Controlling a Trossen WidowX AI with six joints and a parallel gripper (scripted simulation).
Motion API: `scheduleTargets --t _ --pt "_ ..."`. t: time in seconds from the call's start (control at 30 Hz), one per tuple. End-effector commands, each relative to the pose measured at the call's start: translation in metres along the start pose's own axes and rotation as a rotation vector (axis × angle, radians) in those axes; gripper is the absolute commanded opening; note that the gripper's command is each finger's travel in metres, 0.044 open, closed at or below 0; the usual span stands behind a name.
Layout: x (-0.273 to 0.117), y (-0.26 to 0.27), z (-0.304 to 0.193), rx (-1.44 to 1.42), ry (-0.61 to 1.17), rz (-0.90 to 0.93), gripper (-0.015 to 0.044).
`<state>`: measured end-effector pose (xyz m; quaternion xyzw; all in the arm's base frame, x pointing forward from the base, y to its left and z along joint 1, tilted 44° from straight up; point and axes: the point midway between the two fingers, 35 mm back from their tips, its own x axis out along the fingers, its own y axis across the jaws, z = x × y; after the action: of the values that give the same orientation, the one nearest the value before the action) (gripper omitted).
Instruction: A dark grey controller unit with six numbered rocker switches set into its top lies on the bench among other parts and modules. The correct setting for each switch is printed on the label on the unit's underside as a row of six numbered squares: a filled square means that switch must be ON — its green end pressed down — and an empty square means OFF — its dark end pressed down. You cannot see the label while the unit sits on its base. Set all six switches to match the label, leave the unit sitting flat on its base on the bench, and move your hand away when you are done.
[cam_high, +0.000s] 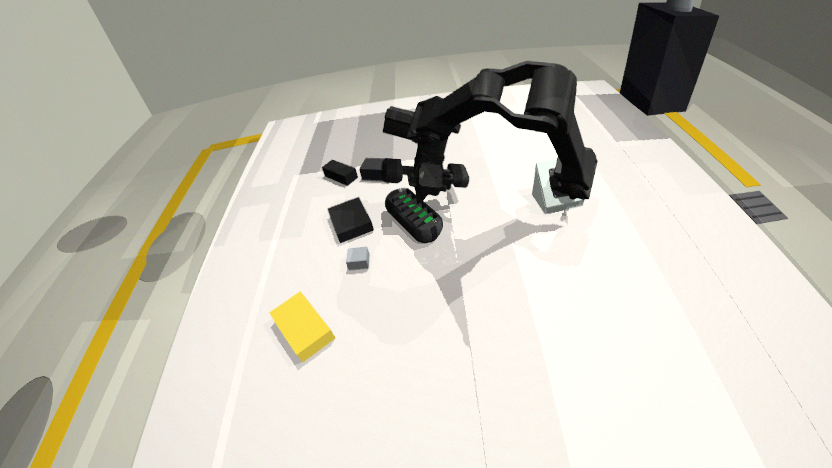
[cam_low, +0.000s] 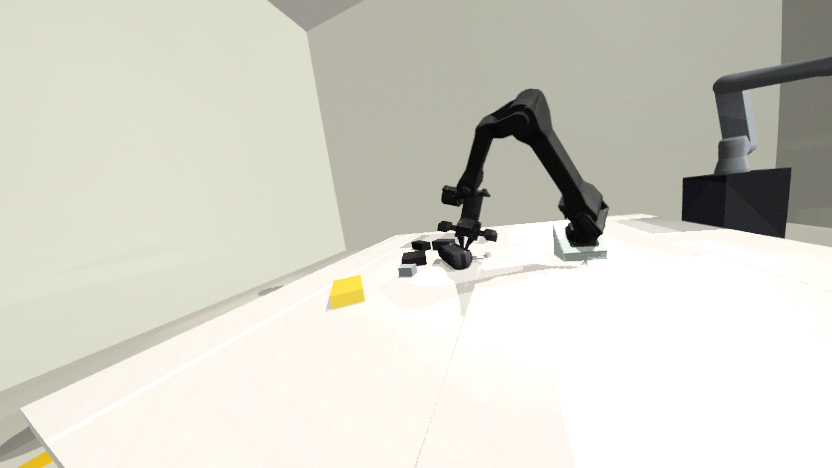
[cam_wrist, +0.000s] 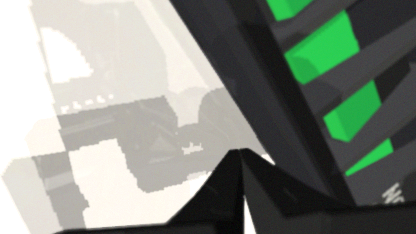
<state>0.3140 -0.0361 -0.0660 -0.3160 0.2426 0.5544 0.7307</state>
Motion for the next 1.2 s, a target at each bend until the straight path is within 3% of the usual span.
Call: scheduleTargets --t 0.0,0.23,0.5,0.7,0.97,1.17 --pt "0.003 -0.007 0.005 -0.024 -0.010 -0.008 0.0000" --pt "0.003 -0.007 0.005 -0.024 -0.010 -0.008 0.0000" --pt "-0.067 0.046 0.003 -0.023 -0.009 -0.005 0.0000" --pt "-0.067 0.041 0.001 -0.057 -0.019 -0.002 0.0000" --pt "-0.051 -0.011 -0.013 -0.446 -0.133 -0.006 0.0000" --pt "-0.051 -0.012 -0.013 -0.454 -0.135 -0.007 0.0000"
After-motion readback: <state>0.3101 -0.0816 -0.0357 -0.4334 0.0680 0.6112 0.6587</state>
